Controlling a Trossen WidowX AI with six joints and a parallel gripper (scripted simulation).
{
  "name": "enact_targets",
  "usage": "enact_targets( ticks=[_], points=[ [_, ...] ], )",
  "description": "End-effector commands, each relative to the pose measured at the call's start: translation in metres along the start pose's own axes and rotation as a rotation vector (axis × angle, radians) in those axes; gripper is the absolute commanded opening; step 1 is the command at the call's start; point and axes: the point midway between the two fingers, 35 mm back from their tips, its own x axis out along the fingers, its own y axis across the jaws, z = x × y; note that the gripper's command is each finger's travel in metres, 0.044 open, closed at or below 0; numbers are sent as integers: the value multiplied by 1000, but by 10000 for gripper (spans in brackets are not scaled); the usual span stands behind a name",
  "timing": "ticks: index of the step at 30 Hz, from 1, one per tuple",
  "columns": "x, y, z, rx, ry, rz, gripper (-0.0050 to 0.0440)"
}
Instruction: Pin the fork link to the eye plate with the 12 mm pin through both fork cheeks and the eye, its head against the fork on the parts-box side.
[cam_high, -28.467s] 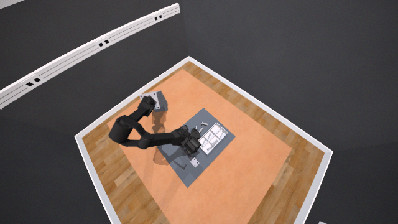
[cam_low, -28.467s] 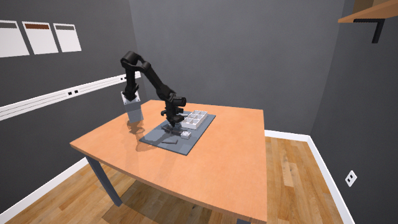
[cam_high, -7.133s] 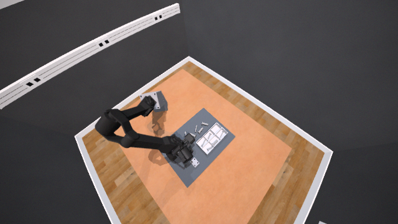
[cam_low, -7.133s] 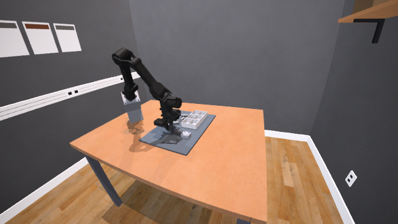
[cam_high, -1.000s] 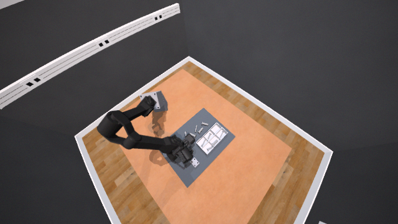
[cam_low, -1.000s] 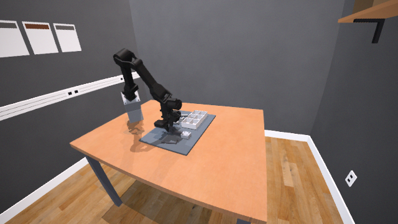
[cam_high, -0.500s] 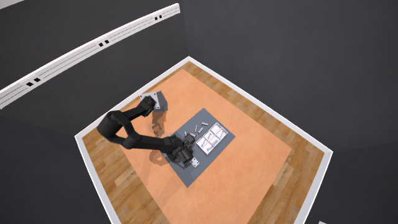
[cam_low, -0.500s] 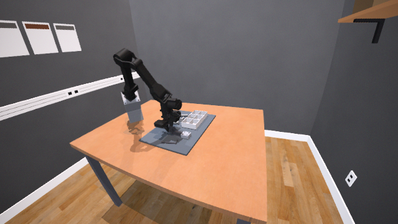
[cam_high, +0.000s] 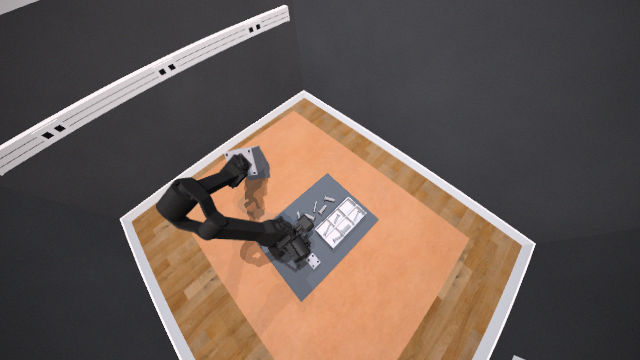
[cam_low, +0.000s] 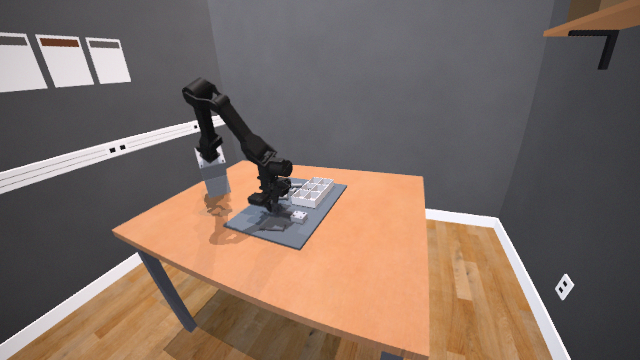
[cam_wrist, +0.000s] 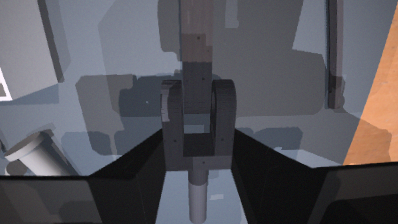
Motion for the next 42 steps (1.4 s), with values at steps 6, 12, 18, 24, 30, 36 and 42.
enact_targets(
  ticks=[6, 12, 18, 24, 30, 36, 42],
  points=[
    [-1, -2, 5, 2, -16, 0, -50],
    [1, -1, 4, 1, -13, 0, -50],
    [3, -1, 4, 0, -13, 0, -50],
    [4, -1, 4, 1, -13, 0, -50],
    [7, -1, 3, 0, -10, 0, -50],
    [9, -1, 4, 0, -12, 1, -50],
    [7, -3, 7, 6, -25, -2, -50]
  ],
)
